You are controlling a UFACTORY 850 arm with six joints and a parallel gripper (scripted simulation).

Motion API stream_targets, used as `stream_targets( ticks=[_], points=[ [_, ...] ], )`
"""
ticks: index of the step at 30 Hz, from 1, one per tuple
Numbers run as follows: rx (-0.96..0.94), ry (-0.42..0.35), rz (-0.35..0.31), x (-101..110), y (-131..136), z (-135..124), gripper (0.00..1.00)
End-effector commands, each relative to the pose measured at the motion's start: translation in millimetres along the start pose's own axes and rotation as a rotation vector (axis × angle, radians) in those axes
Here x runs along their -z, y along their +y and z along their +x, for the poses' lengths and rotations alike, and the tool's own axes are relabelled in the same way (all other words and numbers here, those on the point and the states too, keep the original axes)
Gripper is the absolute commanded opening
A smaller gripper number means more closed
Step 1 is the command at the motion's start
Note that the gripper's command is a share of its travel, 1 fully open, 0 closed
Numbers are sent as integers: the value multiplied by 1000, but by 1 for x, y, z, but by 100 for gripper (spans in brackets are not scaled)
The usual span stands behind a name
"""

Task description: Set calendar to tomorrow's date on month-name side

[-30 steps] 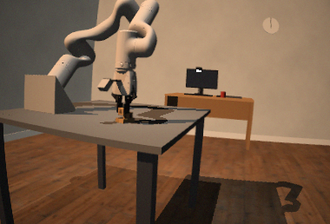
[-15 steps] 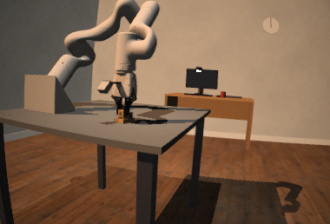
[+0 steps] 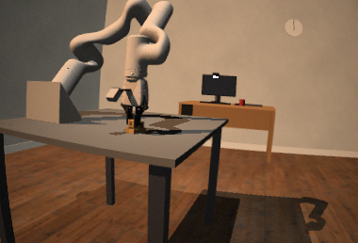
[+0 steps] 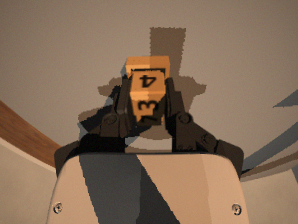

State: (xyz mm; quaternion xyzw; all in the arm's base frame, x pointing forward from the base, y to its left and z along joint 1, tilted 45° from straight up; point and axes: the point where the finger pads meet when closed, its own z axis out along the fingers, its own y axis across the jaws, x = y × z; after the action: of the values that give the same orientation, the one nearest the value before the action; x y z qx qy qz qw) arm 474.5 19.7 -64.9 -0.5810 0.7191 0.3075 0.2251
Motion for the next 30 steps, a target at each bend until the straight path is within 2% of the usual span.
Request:
stream_targets(
  ticks=[1, 30],
  points=[
    [0, 0, 2, 1, -1, 0, 27],
    [0, 0, 2, -4, -1, 0, 27]
  ],
)
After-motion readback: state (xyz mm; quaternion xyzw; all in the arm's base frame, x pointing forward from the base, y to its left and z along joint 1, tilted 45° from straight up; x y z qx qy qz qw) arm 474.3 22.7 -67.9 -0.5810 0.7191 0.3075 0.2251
